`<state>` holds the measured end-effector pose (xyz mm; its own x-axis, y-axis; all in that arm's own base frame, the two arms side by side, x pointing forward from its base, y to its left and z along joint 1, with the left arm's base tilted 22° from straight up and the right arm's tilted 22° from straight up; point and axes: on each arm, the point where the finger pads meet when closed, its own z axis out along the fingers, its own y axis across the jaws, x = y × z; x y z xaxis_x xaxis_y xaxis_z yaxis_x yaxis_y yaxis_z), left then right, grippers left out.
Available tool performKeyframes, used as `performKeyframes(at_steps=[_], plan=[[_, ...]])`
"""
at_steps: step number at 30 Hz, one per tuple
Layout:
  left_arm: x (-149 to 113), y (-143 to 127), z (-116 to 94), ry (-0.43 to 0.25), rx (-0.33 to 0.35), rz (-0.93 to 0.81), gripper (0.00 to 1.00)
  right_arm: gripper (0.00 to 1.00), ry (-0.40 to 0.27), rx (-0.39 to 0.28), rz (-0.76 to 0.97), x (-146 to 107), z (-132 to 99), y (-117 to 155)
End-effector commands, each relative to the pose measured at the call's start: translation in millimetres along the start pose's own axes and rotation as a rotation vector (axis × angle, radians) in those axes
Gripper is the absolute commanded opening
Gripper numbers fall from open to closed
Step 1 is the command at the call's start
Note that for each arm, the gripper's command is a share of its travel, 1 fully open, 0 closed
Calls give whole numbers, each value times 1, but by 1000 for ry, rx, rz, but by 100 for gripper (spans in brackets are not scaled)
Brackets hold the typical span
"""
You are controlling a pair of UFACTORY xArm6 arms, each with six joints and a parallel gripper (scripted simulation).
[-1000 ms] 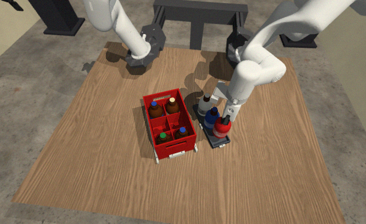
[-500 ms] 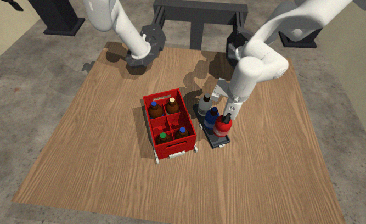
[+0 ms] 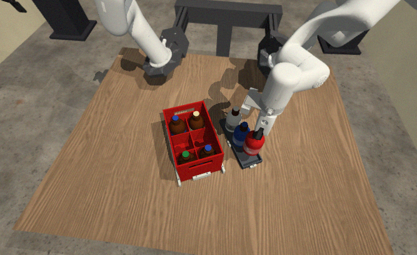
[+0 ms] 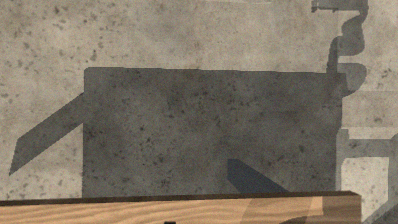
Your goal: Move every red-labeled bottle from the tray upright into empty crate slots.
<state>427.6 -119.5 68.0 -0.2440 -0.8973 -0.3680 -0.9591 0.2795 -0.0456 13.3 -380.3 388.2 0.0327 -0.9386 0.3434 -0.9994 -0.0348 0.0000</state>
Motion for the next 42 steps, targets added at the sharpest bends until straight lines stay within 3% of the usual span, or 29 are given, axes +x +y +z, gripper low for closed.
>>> performKeyframes(at_steps=[1,23,42], plan=[[0,-2,-2,1,4,-1,0,100,5,0,0,1,-2,0],[0,-2,-4,1,4,-1,0,100,5,0,0,1,-2,0],[0,-1,-19,1,4,-1,0,100,5,0,0,1,-2,0]])
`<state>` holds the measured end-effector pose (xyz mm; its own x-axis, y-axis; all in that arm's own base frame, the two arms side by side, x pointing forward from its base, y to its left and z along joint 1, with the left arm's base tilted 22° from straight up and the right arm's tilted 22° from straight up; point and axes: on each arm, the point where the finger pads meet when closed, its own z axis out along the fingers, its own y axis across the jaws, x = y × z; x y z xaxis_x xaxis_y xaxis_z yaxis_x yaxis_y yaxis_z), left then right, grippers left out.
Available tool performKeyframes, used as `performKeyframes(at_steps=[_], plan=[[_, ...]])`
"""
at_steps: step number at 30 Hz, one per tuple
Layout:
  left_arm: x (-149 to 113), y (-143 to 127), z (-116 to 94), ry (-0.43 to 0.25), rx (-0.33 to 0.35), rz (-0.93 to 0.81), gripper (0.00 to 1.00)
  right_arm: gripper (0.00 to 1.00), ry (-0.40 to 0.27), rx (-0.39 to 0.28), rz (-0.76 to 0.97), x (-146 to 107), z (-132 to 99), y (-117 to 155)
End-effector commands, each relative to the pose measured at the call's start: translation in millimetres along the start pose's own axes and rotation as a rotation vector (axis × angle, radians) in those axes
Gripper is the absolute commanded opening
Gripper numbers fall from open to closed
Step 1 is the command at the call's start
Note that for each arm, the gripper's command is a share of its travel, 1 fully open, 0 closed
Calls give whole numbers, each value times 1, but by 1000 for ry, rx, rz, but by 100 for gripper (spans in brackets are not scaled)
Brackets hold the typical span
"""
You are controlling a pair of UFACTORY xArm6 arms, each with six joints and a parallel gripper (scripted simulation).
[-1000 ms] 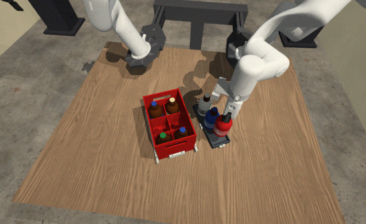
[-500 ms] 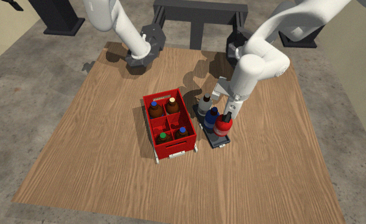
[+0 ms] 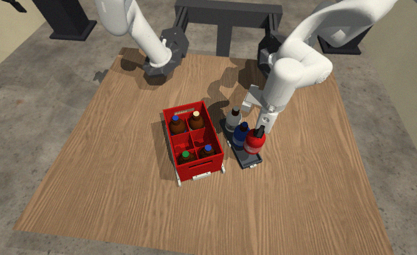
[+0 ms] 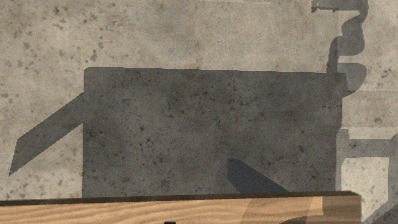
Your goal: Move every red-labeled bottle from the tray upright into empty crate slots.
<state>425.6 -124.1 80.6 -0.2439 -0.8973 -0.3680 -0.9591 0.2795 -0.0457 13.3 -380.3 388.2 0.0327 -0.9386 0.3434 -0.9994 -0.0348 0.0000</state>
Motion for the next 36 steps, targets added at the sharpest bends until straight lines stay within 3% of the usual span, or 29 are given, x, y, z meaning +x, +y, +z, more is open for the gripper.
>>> performKeyframes(at_steps=[1,36], plan=[[0,-1,-7,1,4,-1,0,100,5,0,0,1,-2,0],[0,-1,-28,1,4,-1,0,100,5,0,0,1,-2,0]])
